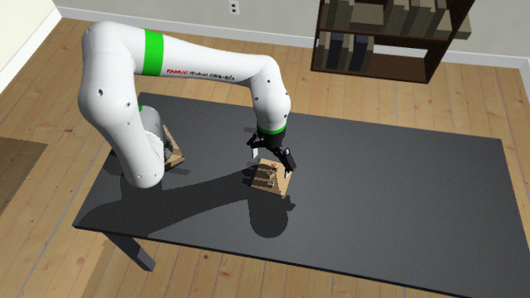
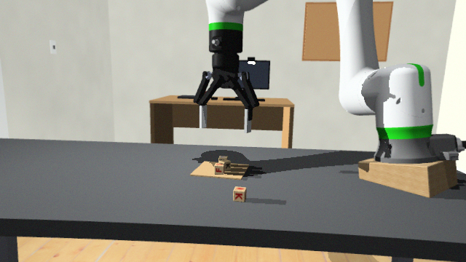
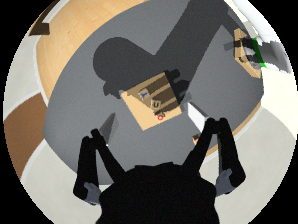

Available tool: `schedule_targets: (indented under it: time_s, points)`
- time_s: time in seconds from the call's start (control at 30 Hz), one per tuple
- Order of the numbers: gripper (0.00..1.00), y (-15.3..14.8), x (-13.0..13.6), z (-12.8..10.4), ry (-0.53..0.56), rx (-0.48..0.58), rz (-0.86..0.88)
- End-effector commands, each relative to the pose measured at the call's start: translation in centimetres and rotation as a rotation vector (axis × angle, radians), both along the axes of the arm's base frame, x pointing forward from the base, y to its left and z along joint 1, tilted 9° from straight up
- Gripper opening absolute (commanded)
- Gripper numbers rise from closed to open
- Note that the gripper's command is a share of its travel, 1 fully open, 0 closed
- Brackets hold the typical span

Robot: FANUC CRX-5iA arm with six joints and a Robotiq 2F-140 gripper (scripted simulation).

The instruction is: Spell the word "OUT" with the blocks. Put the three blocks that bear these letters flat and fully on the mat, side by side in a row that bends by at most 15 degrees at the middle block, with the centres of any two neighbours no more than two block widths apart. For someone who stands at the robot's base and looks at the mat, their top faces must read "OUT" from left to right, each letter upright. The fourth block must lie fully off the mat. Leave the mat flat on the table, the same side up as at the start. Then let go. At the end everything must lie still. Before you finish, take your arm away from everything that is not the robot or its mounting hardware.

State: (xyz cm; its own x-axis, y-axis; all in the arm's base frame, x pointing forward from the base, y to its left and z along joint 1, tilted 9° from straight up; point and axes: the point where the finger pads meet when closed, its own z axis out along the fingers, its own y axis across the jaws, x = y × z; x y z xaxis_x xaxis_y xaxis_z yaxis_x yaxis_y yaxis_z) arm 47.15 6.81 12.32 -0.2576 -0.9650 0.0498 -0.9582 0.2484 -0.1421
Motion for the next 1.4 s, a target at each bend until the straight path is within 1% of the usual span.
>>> schedule_targets:
  time_s: [0.0,0.17,0.27,0.3,1.37]
  points:
    - [1.0,0.67,-0.26,-0.19,-0.018,0.008,-0.138]
    - [1.0,1.3,-0.53,-0.39,-0.03,0.024,-0.262]
    - [1.0,1.42,-0.59,-0.42,-0.032,0.027,-0.286]
    - [0.25,1.42,-0.59,-0.42,-0.032,0.027,-0.286]
    - [0.25,1.42,-0.59,-0.42,-0.032,0.027,-0.286]
